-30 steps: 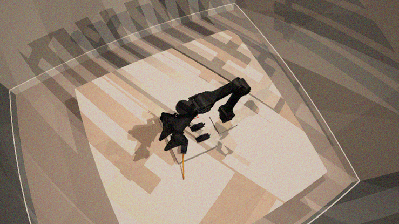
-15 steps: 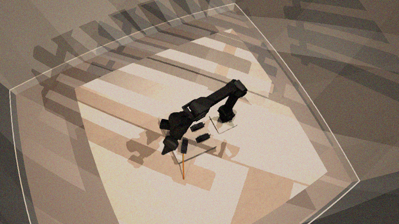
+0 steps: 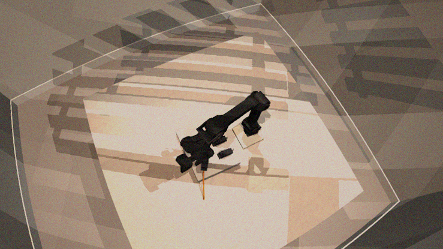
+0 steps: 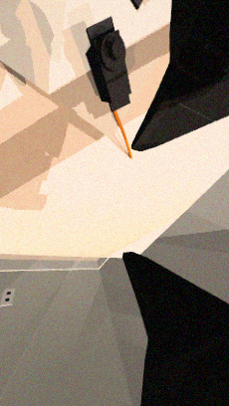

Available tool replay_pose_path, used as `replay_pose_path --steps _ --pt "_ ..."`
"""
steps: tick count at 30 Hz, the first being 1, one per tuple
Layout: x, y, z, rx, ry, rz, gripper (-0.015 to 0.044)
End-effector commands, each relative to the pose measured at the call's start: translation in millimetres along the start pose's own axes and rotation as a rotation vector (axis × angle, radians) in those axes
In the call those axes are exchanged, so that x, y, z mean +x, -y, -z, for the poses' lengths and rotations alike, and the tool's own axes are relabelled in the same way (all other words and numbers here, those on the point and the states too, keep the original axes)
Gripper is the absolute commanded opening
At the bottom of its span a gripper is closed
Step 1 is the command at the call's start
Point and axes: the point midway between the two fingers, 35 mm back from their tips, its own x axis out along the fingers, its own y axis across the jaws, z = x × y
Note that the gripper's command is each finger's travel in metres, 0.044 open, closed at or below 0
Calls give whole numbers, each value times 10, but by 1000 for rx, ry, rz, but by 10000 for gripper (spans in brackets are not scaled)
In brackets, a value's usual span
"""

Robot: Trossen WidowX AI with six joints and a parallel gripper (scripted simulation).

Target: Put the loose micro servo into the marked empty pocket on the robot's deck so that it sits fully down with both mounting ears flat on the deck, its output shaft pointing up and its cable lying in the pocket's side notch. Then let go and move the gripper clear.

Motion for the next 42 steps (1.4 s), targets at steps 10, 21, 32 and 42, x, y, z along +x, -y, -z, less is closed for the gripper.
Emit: replay_pose_path --steps 10,21,32,42 --pt "201 435 22 370 72 248 440" --pt "291 786 33 652 204 437 440" --pt "303 1038 35 852 349 562 440" --pt "456 1150 21 852 349 562 440"
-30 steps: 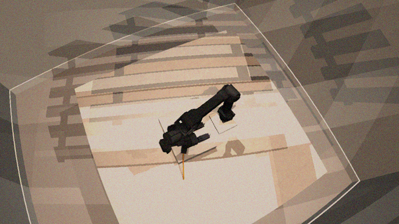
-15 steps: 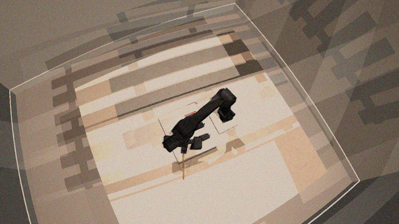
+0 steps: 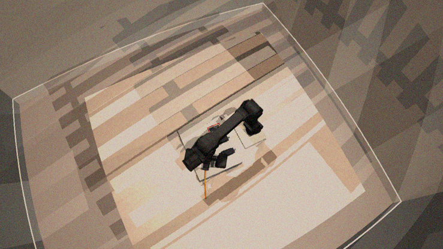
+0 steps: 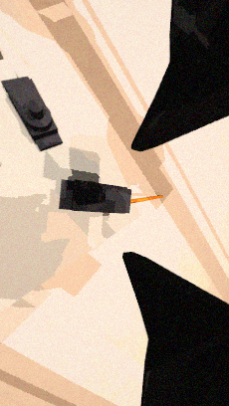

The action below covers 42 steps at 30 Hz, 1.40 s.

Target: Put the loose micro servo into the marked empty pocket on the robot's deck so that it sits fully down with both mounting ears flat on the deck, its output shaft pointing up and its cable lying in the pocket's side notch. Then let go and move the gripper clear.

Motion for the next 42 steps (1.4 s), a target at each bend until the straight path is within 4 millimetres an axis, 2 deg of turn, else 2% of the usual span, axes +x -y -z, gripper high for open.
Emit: replay_pose_path --steps 1,21,33,39,42 --pt "157 8 -20 6 10 3 440" --pt "388 11 -29 6 10 3 440" --pt "388 11 -29 6 10 3 125" --pt "388 11 -29 6 10 3 85" --pt "348 10 -27 6 10 3 6"
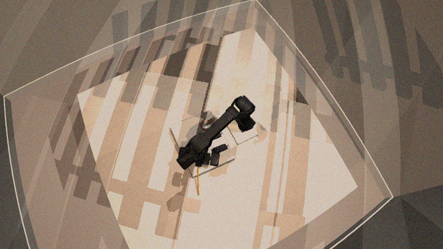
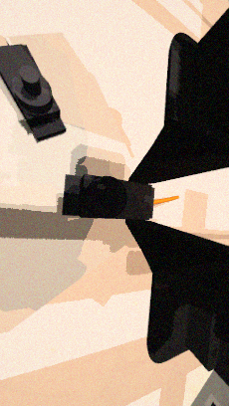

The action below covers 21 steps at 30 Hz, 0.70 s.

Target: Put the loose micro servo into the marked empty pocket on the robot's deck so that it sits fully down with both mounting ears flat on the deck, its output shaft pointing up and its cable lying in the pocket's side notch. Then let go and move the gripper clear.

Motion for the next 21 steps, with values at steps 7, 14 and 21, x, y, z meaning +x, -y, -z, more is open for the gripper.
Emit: replay_pose_path --steps 7,14,21 --pt "-284 36 -42 4 2 -2 0" --pt "-294 59 -65 4 2 -1 0" --pt "-293 84 -80 4 2 -1 0"
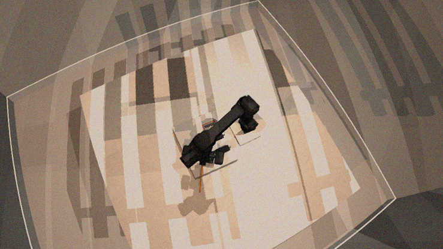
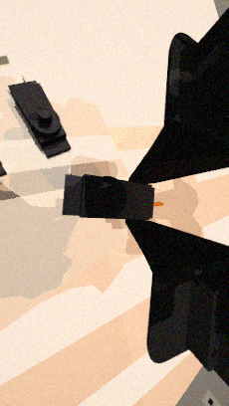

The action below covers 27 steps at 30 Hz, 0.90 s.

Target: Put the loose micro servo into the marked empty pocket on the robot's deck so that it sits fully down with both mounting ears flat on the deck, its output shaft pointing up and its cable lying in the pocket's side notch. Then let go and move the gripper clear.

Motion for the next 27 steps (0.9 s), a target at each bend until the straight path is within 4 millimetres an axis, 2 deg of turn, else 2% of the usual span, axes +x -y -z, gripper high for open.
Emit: replay_pose_path --steps 1,7,10,14,27 --pt "-18 34 -23 4 0 -3 0" --pt "-16 199 -99 4 0 -2 0" --pt "-15 219 -118 4 0 -2 0" --pt "-15 157 -209 4 1 -2 0" --pt "-17 -189 -723 3 6 -5 0"
